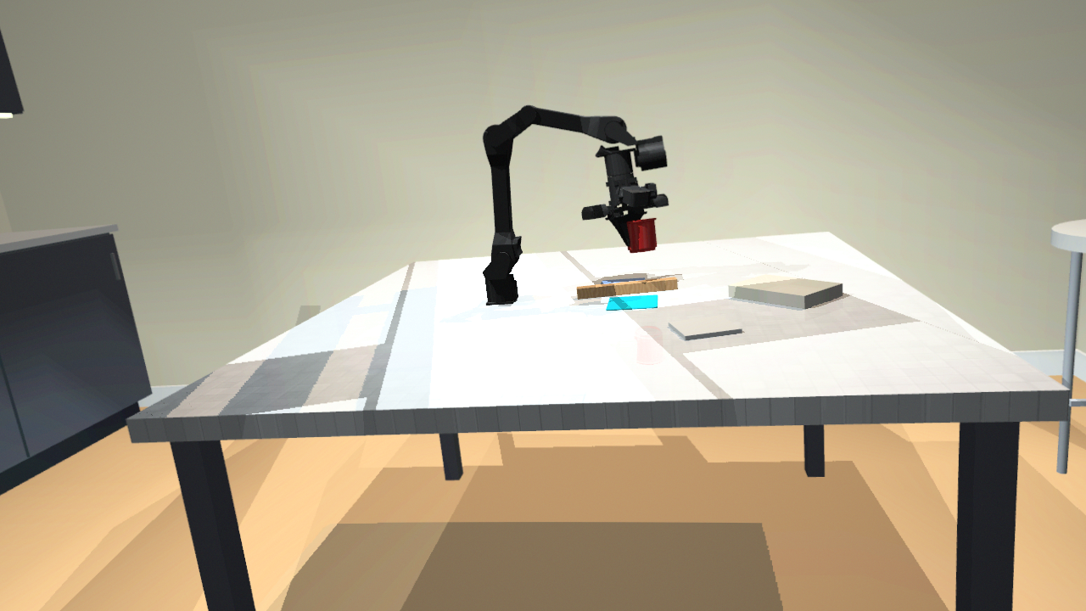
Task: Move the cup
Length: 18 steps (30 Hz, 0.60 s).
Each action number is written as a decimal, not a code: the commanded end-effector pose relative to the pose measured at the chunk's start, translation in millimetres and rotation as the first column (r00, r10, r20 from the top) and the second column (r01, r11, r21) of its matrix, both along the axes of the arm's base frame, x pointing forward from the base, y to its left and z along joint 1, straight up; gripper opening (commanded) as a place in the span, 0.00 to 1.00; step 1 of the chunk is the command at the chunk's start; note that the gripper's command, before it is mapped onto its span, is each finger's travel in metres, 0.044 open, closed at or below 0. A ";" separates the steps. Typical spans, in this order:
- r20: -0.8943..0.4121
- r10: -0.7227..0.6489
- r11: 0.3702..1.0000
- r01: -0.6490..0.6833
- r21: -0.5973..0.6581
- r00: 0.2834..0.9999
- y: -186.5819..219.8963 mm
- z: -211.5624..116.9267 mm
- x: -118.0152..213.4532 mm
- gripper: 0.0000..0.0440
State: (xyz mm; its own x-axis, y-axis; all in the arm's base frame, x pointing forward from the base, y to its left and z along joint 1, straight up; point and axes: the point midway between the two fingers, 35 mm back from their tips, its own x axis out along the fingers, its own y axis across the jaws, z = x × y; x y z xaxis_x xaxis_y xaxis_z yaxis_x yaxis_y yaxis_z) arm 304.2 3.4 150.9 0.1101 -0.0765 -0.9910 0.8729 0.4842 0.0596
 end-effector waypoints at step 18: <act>0.058 -0.123 0.992 0.124 -0.021 0.991 -65.2 -22.5 11.7 0.00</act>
State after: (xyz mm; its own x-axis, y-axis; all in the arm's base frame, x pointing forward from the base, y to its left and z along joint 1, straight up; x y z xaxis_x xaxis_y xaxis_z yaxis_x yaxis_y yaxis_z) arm 317.0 -55.8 133.7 0.1580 -0.1112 -0.9812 0.9190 0.3800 0.1050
